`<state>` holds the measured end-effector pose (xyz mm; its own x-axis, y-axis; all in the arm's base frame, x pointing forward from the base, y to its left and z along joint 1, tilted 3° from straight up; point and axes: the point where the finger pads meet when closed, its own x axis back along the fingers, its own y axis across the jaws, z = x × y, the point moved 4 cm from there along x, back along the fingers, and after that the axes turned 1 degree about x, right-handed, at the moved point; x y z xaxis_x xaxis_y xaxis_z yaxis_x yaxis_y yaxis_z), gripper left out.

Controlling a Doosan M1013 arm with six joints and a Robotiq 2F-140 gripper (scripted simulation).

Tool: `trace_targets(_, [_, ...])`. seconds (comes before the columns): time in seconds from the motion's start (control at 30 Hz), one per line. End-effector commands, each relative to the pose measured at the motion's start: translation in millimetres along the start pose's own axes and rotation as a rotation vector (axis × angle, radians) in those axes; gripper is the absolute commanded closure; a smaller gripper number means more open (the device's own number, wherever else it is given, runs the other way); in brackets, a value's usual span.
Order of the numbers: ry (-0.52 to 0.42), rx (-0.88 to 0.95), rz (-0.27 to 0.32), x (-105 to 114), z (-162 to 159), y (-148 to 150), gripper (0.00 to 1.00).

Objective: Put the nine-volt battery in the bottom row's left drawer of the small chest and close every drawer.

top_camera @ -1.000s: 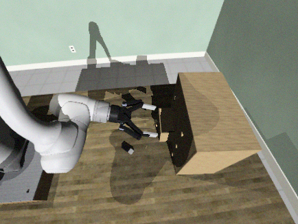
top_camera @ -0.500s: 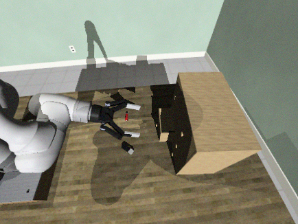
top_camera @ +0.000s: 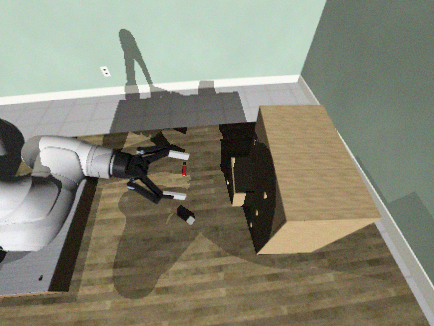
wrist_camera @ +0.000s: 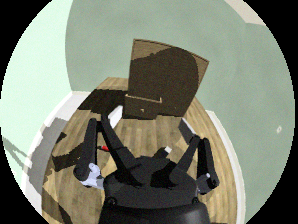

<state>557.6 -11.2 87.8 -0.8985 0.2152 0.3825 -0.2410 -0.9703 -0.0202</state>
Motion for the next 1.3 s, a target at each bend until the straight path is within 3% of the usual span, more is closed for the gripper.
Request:
trace_targets(0.0, [0.0,0.0,0.0,2.9,-0.8,-0.1,0.0])
trace_targets(0.83, [-0.024,0.0,0.0,4.3,0.5,0.0,0.0])
trace_targets(1.27, [-0.124,0.0,0.002,5.1,7.5,0.2,0.0])
